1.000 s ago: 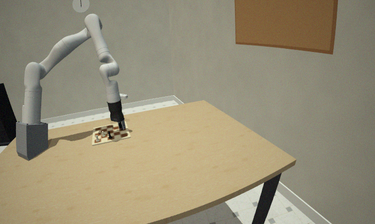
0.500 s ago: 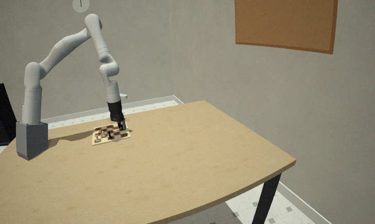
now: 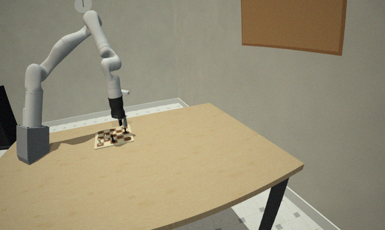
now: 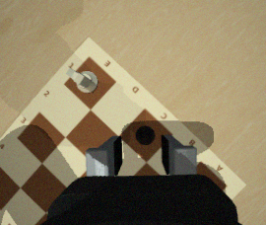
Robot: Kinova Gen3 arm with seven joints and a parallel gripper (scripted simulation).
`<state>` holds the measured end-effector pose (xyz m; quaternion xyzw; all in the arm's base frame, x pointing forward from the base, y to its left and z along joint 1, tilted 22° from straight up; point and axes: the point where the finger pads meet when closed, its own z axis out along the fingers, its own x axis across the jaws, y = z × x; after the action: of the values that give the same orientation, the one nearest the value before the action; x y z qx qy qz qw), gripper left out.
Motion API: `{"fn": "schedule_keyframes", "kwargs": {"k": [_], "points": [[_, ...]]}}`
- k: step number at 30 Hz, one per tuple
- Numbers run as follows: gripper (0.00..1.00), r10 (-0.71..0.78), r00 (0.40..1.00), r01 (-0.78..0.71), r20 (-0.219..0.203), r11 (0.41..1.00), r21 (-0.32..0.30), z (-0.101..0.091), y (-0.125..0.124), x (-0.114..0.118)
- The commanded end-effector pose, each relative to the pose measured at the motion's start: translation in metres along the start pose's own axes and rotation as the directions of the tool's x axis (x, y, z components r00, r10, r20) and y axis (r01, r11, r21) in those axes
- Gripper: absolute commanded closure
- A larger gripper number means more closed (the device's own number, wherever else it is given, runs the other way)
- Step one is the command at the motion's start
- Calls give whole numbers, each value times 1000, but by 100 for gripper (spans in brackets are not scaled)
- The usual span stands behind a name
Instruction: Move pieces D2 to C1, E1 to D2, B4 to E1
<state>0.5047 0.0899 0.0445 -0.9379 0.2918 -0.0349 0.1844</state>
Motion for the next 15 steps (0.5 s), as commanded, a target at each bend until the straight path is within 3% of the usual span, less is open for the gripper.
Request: {"fn": "schedule_keyframes", "kwargs": {"k": [1, 8, 15], "points": [[32, -5, 1000, 5, -13, 1000, 10, -19, -6, 3], [32, -5, 1000, 5, -13, 1000, 10, -47, -5, 3], [32, -5, 1000, 5, -13, 1000, 10, -52, -5, 3]]}}
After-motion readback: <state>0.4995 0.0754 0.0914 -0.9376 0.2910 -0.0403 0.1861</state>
